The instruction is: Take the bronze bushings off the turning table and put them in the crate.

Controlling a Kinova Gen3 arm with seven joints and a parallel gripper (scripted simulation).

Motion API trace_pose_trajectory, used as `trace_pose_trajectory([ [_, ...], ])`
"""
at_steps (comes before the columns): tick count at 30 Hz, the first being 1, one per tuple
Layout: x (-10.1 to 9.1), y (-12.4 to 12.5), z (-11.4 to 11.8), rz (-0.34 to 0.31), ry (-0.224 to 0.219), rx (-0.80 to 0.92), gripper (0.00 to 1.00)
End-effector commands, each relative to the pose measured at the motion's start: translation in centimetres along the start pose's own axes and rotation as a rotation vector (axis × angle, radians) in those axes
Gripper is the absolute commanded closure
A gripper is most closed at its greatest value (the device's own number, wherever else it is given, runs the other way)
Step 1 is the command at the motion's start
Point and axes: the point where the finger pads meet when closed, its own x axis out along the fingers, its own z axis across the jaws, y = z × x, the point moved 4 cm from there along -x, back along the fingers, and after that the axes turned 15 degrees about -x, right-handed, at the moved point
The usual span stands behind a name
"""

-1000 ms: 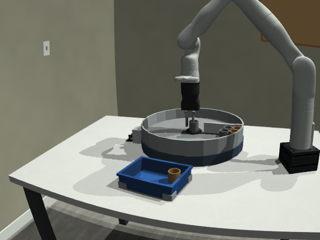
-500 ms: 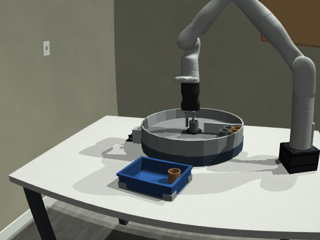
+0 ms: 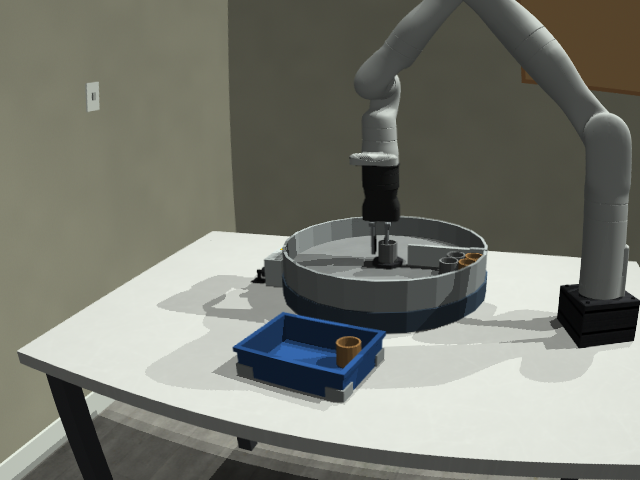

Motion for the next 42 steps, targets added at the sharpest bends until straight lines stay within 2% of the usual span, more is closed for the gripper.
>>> trace_pose_trajectory([
  [1, -0.3, 0.0, 0.1, -0.001, -0.002, 0.000, 0.53],
  [42, -1.7, 0.0, 0.1, -0.001, -0.002, 0.000, 0.53],
])
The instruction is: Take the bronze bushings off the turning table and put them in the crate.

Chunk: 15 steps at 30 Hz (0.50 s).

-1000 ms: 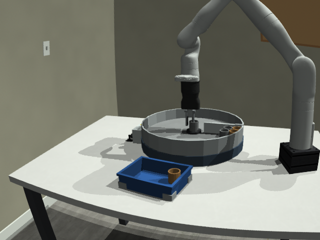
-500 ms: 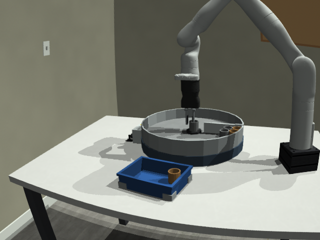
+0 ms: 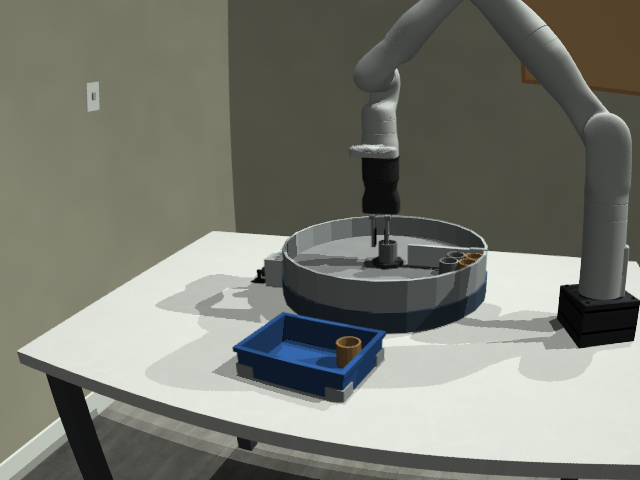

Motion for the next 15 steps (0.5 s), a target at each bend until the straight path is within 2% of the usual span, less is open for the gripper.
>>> trace_pose_trajectory([
  [1, -0.16, -0.04, 0.08, -0.002, -0.003, 0.000, 0.53],
  [15, -0.69, -0.04, 0.08, -0.002, -0.003, 0.000, 0.53],
])
